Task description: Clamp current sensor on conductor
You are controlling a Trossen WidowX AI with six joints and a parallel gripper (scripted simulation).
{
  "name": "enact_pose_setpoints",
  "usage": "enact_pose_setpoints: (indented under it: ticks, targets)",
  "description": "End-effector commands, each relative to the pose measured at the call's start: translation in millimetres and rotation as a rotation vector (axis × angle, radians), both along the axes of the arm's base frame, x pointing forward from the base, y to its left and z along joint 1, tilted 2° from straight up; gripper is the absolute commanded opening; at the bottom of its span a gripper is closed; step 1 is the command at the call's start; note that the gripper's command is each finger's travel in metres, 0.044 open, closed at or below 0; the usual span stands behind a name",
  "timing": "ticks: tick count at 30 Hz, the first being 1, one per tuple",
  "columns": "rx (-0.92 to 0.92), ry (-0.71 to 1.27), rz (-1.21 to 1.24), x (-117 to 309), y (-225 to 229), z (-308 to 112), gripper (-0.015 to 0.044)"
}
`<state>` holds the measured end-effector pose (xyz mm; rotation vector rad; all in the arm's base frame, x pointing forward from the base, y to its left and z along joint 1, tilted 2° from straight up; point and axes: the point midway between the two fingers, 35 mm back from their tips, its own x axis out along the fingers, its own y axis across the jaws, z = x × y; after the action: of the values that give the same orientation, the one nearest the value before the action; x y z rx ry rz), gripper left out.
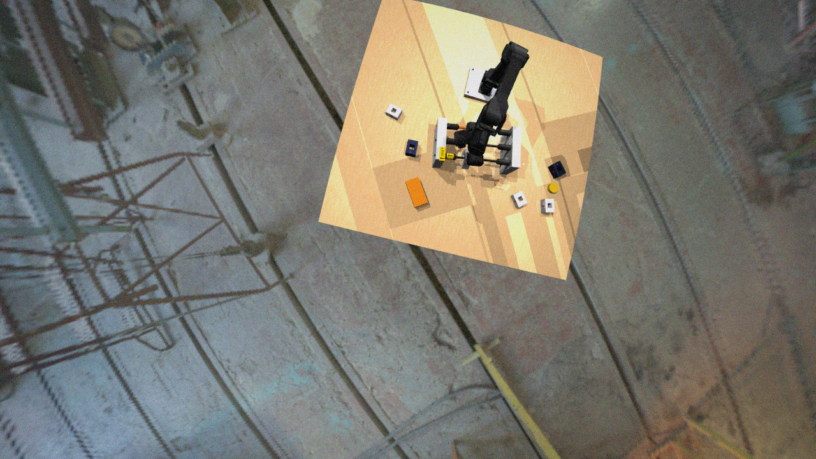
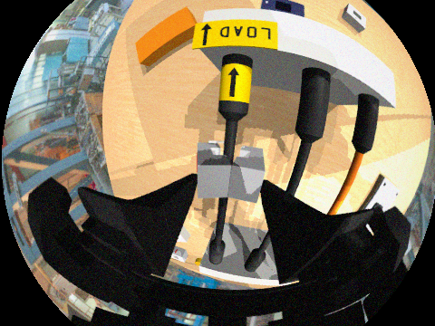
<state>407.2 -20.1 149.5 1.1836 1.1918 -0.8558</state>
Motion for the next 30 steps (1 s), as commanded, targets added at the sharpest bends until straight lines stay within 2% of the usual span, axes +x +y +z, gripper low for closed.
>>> enact_pose_setpoints:
  ticks: [1,15,30]
  targets:
    - [-0.011,0.023,-0.004,4.3,0.4,3.4,0.0]
    - [-0.04,0.152,-0.001,11.7,3.0,2.1,0.0]
    - [-0.029,0.135,0.003,9.5,2.3,-0.3,0.0394]
